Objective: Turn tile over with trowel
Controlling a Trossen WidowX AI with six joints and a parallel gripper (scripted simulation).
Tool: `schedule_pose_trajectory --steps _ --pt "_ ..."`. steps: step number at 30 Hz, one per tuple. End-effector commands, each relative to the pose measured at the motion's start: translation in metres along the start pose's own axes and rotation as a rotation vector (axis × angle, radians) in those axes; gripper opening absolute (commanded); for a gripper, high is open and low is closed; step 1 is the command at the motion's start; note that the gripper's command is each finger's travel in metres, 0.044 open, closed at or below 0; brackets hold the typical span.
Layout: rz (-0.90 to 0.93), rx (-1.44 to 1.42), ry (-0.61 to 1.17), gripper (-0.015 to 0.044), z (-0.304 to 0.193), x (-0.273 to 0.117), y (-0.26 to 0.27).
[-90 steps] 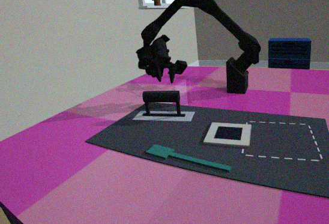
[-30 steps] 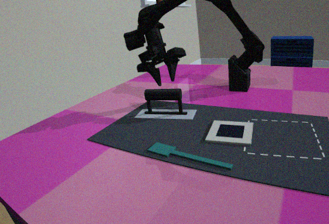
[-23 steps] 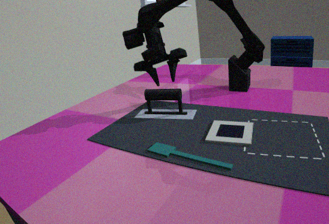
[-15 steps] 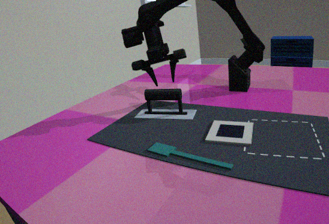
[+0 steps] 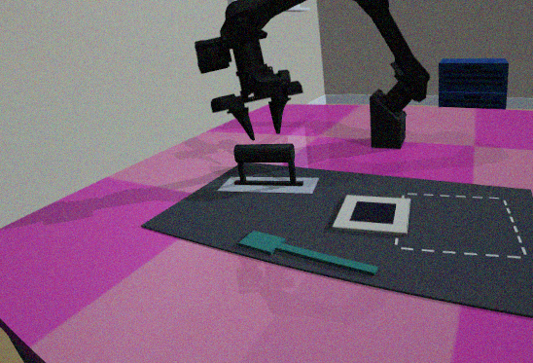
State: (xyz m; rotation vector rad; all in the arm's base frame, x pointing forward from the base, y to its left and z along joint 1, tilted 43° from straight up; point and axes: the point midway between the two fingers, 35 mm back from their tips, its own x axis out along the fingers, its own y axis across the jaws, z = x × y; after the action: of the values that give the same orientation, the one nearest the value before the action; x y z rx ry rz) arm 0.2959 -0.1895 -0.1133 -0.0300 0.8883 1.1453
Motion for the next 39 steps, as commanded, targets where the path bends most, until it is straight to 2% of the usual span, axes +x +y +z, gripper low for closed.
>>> schedule_pose_trajectory --steps 1,21,39 --pt "-0.004 -0.131 0.035 0.0270 0.006 -0.003 -0.003" --pt "0.052 -0.804 0.176 0.0270 0.031 -0.006 -0.016" --pt "0.055 -0.827 0.180 0.0270 0.029 0.011 -0.018"
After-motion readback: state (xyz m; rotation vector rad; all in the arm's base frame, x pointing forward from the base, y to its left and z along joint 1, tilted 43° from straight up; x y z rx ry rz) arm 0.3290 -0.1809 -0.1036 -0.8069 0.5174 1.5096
